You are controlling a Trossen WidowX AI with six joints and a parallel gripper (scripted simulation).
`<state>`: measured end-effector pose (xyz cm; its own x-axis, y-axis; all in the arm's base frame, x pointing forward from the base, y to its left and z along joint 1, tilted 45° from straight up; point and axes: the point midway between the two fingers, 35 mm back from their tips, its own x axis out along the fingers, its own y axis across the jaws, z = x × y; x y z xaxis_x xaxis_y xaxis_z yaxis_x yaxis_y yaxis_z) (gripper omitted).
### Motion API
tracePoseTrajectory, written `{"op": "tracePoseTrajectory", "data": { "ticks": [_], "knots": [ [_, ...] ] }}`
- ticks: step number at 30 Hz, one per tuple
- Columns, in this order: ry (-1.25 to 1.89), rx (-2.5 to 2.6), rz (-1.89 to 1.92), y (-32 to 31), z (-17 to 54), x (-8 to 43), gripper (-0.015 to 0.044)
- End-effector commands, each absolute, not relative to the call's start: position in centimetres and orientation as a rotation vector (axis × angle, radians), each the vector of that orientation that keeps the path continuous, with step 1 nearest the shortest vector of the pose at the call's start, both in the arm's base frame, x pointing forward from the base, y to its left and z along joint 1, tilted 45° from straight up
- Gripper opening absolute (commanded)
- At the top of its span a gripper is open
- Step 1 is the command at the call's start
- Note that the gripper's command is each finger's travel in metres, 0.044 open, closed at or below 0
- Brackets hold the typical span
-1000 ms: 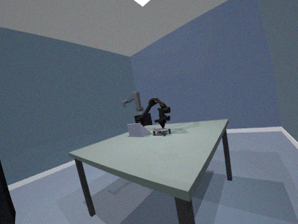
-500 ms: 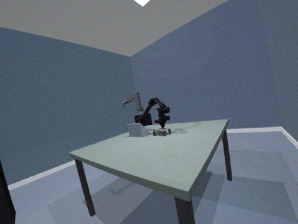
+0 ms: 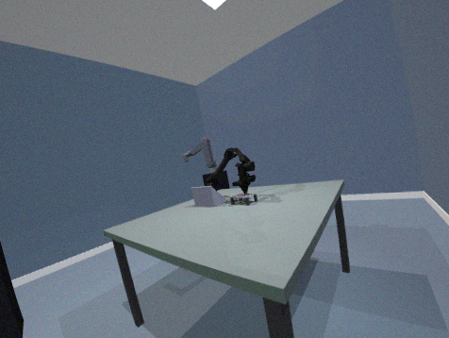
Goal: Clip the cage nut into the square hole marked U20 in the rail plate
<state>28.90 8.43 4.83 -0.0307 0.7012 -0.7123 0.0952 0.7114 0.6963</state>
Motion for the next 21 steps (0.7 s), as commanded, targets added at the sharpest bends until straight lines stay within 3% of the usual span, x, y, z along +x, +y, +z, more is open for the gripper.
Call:
{"op": "tracePoseTrajectory", "data": {
  "ticks": [1, 21],
  "knots": [
    [1.544, 0.68, 0.559, 8.43, 4.79, 28.89, 0.0029],
    [1.544, 0.681, 0.561, 8.18, 4.5, 28.85, 0.0029]
  ]
}}
